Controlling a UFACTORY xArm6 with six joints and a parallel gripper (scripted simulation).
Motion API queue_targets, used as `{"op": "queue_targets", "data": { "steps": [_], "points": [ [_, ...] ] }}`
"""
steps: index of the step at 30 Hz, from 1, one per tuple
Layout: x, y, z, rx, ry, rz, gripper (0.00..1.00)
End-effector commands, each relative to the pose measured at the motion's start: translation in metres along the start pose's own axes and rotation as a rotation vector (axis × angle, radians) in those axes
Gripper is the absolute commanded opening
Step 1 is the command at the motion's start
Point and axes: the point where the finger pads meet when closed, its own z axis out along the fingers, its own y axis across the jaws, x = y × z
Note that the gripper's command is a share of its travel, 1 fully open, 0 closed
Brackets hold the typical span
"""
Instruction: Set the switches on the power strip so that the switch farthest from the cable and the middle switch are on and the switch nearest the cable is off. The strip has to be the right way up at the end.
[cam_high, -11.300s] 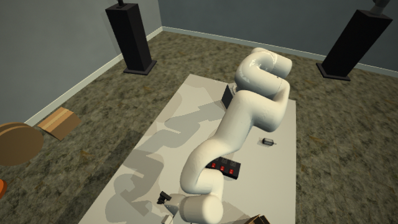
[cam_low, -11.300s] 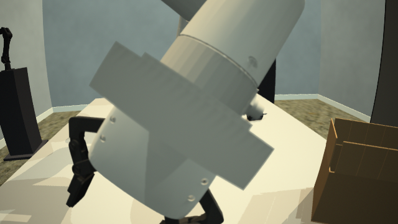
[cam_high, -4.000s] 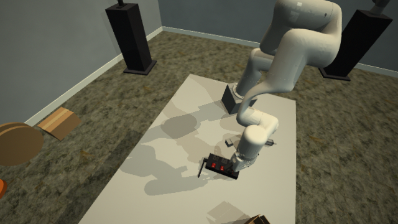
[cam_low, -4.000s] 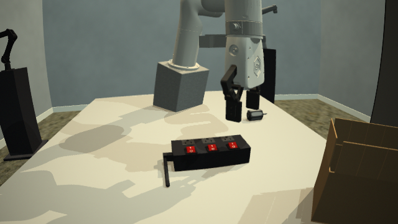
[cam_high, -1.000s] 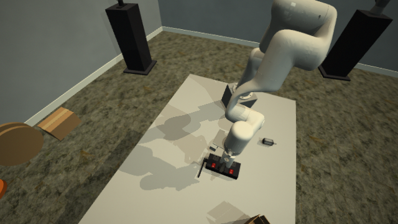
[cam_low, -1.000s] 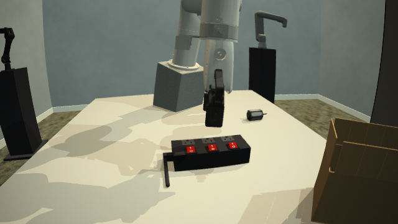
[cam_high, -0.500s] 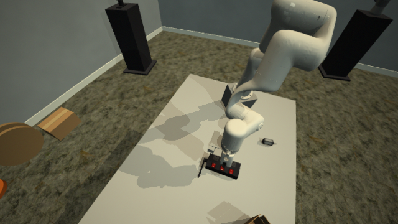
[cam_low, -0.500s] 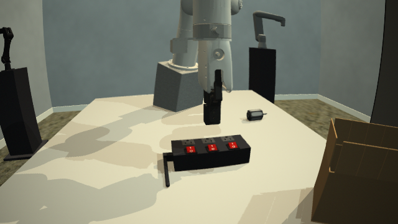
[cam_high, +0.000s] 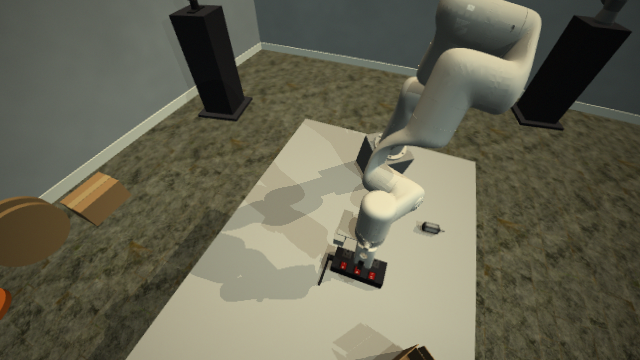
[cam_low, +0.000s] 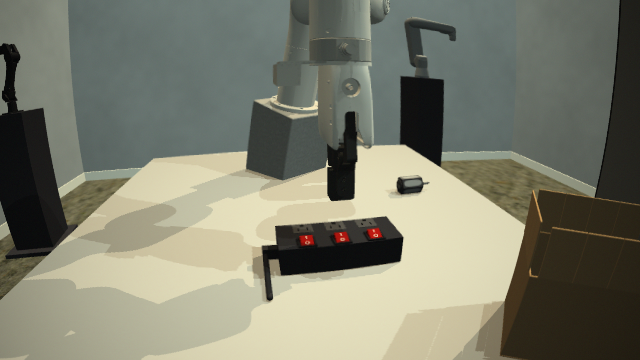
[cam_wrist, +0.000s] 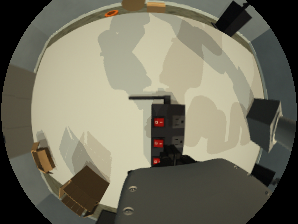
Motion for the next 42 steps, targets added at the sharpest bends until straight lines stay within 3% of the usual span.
{"op": "queue_targets", "data": {
  "steps": [1,19,42],
  "points": [
    [0.0,-0.001,-0.001,0.004,0.0,0.0,0.0],
    [0.0,-0.001,0.002,0.004,0.0,0.0,0.0],
    [0.0,-0.001,0.028,0.004,-0.001,0.0,0.0]
  ]
}}
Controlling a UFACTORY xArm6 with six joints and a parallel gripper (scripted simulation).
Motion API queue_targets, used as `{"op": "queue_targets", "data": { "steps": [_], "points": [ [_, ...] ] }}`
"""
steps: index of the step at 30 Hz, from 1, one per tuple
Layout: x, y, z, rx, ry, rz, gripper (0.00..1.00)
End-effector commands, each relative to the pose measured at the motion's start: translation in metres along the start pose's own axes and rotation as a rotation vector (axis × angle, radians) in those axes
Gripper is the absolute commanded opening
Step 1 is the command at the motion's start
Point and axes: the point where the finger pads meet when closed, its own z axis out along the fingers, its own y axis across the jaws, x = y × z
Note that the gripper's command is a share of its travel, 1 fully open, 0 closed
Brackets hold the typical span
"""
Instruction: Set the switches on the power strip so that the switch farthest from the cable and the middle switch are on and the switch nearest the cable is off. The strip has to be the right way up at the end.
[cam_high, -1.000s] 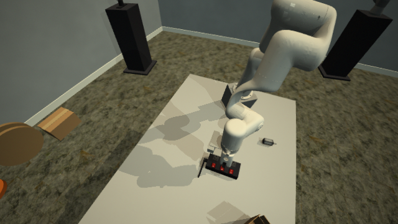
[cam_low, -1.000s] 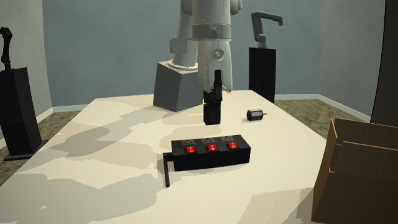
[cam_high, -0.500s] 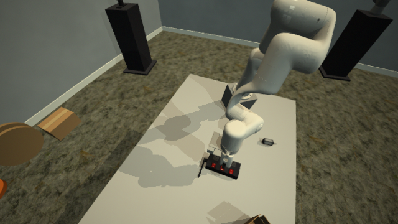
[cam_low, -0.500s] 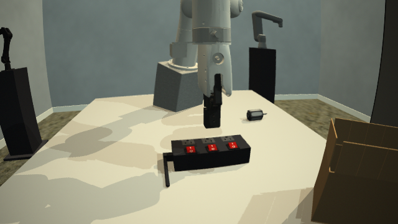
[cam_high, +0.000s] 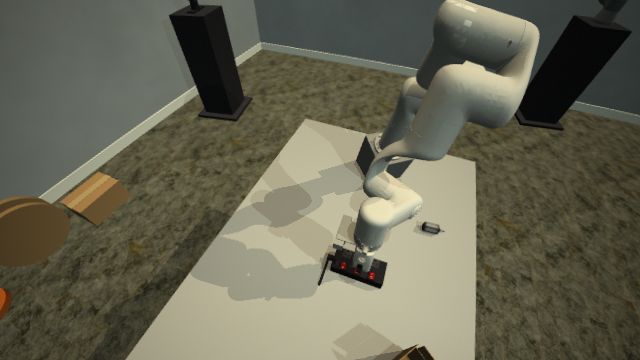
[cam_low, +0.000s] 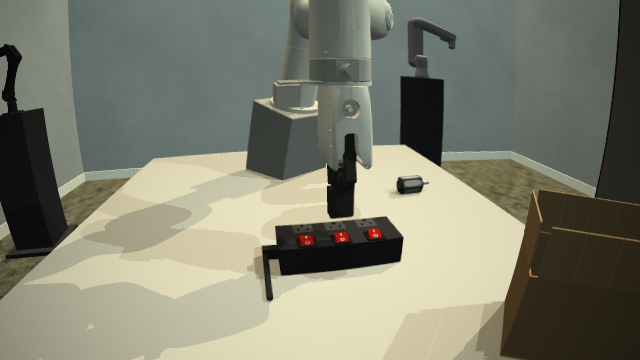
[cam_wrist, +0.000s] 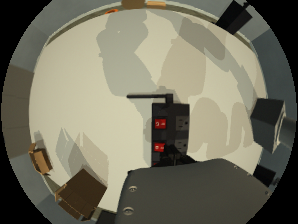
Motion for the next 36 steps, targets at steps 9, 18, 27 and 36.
{"op": "queue_targets", "data": {
  "steps": [9,18,27,36],
  "points": [
    [0.0,-0.001,0.013,0.004,0.0,0.0,0.0],
    [0.0,-0.001,0.018,0.004,0.0,0.0,0.0],
    [0.0,-0.001,0.019,0.004,0.0,0.0,0.0],
    [0.0,-0.001,0.019,0.004,0.0,0.0,0.0]
  ]
}}
